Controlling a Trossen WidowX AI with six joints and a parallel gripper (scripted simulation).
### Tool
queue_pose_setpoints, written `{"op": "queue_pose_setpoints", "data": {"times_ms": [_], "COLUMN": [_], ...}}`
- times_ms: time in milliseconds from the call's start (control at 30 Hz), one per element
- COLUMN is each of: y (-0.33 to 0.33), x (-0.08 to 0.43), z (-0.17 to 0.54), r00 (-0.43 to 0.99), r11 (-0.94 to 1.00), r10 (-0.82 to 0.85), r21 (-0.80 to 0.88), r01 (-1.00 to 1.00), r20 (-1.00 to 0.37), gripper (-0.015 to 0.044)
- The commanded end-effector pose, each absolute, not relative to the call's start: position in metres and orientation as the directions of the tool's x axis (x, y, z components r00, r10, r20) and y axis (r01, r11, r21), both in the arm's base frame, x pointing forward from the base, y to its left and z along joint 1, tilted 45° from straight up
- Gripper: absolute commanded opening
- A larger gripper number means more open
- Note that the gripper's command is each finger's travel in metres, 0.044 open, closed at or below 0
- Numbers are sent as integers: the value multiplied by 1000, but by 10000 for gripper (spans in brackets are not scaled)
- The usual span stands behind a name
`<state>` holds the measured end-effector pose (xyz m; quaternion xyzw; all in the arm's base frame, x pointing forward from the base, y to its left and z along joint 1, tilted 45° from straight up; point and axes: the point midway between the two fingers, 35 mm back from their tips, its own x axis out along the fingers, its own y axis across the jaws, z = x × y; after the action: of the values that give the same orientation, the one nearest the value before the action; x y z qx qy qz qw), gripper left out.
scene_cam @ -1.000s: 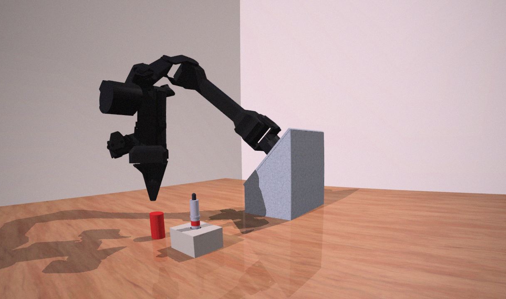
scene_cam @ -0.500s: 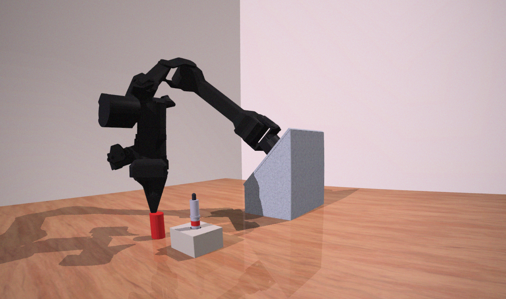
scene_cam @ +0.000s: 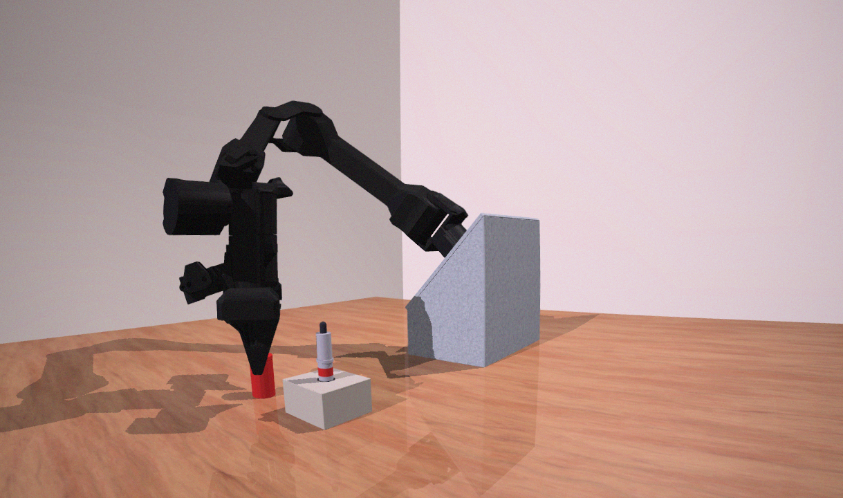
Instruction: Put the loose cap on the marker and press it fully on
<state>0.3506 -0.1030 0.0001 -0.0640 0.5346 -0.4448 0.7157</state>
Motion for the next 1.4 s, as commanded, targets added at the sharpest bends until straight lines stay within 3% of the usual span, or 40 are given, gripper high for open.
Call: {"op": "queue_pose_setpoints", "data": {"times_ms": [0,333,467,767,867,1367], "y": [-108,-118,-118,-118,-114,-82], "x": [348,347,347,348,348,348], "z": [-6,-15,-15,-15,-12,19], "r00": [26,27,27,27,27,27], "r11": [594,593,593,593,593,595], "r10": [-708,-709,-709,-709,-708,-707], "r21": [-575,-575,-575,-575,-575,-573], "r01": [563,564,564,564,564,564], "r20": [-706,-704,-705,-705,-705,-707], "gripper": [244,244,139,79,0,0]}}
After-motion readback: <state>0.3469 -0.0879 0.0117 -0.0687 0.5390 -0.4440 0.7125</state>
